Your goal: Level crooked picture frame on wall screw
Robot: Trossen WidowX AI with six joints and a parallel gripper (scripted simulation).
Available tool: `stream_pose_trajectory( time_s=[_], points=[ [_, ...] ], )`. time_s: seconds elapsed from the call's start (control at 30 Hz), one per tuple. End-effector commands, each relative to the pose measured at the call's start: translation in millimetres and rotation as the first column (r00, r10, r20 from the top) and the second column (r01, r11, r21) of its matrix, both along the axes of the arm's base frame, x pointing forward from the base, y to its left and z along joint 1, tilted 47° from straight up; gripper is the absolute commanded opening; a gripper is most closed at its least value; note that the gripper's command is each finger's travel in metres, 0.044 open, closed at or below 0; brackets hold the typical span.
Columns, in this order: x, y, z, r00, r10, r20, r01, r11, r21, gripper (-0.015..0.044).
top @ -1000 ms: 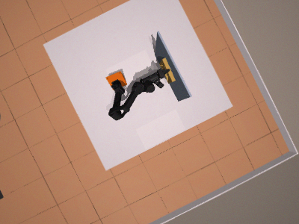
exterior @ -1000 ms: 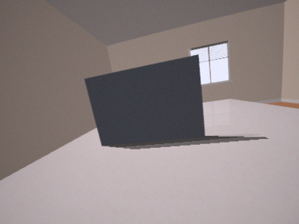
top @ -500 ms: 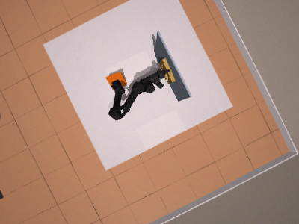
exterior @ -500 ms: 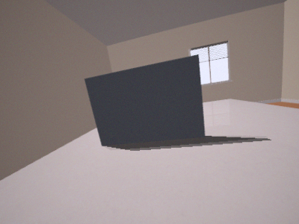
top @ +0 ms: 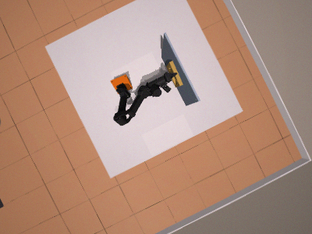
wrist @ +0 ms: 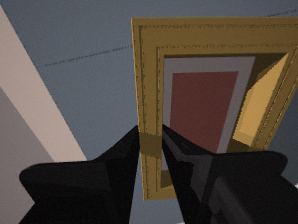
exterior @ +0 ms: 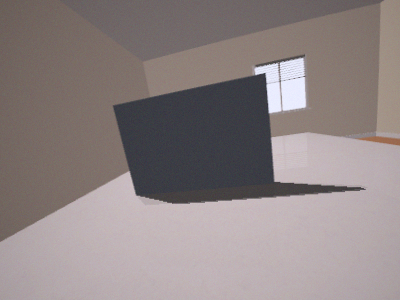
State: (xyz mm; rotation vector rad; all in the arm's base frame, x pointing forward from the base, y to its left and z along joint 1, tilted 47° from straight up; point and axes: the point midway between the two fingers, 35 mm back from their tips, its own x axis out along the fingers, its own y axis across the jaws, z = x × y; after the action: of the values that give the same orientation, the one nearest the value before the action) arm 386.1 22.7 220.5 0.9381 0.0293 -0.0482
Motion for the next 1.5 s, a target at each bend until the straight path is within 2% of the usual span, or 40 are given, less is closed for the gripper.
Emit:
stream_pose_trajectory(
  time_s=[0.0, 1.17, 1.47],
  points=[
    [0.0, -0.3, -0.4, 1.0, 0.0, 0.0, 0.0, 1.0, -0.005, 0.0],
    [0.0, 0.2, -0.5, 1.0, 0.008, -0.005, -0.009, 0.981, -0.193, 0.0],
    [0.1, 0.4, -0.4, 1.0, 0.01, -0.006, -0.011, 0.984, -0.176, 0.0236]
  ],
)
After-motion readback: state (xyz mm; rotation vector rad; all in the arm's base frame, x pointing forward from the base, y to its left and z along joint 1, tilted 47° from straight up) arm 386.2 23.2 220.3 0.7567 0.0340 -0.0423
